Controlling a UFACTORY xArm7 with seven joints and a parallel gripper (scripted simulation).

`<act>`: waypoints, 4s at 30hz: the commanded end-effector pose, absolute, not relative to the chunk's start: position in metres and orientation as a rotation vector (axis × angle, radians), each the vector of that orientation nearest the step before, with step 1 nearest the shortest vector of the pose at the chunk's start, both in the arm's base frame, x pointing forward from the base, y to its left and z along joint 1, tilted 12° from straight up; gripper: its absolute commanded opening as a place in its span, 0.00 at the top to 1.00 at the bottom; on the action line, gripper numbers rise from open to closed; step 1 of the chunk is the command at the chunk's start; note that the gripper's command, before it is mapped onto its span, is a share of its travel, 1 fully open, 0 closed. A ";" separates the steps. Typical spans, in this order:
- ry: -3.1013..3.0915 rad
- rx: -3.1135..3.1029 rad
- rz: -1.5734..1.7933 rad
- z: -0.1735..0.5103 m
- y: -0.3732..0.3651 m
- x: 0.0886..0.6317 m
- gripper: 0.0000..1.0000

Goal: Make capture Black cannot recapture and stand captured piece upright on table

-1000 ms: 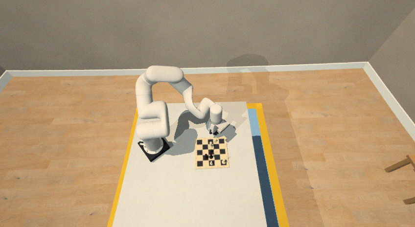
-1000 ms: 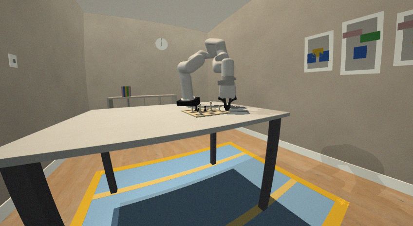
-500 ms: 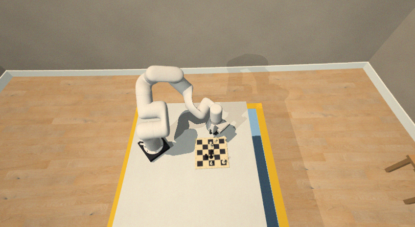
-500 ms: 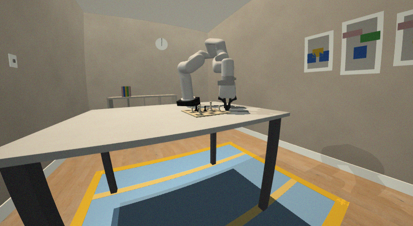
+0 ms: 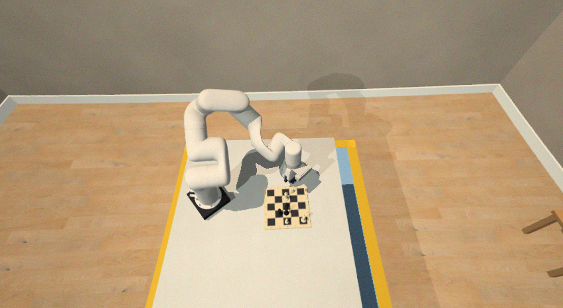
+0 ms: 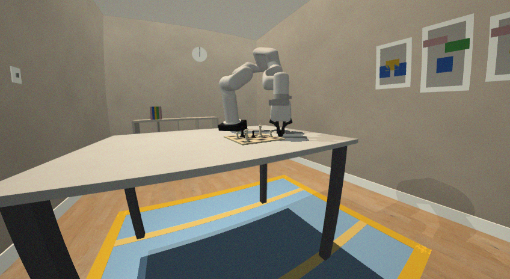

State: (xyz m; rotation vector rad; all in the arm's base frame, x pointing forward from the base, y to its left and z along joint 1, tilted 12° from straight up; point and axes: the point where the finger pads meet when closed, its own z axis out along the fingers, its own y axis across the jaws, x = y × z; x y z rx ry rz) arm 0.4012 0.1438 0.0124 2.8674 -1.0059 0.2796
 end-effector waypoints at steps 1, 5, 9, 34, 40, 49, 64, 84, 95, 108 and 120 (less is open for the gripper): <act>-1.007 2.869 0.283 0.013 0.144 0.402 1.00; -1.007 2.869 0.283 0.012 0.144 0.402 1.00; -1.007 2.869 0.283 0.011 0.144 0.403 1.00; -1.007 2.869 0.283 0.011 0.144 0.403 1.00; -1.007 2.869 0.283 0.011 0.144 0.403 1.00; -1.007 2.869 0.283 0.011 0.144 0.403 1.00; -1.007 2.869 0.283 0.011 0.144 0.403 0.65; -1.007 2.869 0.283 0.030 0.147 0.400 0.65; -1.007 2.869 0.283 0.076 0.153 0.393 0.65; -1.007 2.869 0.283 0.099 0.157 0.390 0.00; -1.007 2.869 0.283 0.099 0.157 0.390 0.00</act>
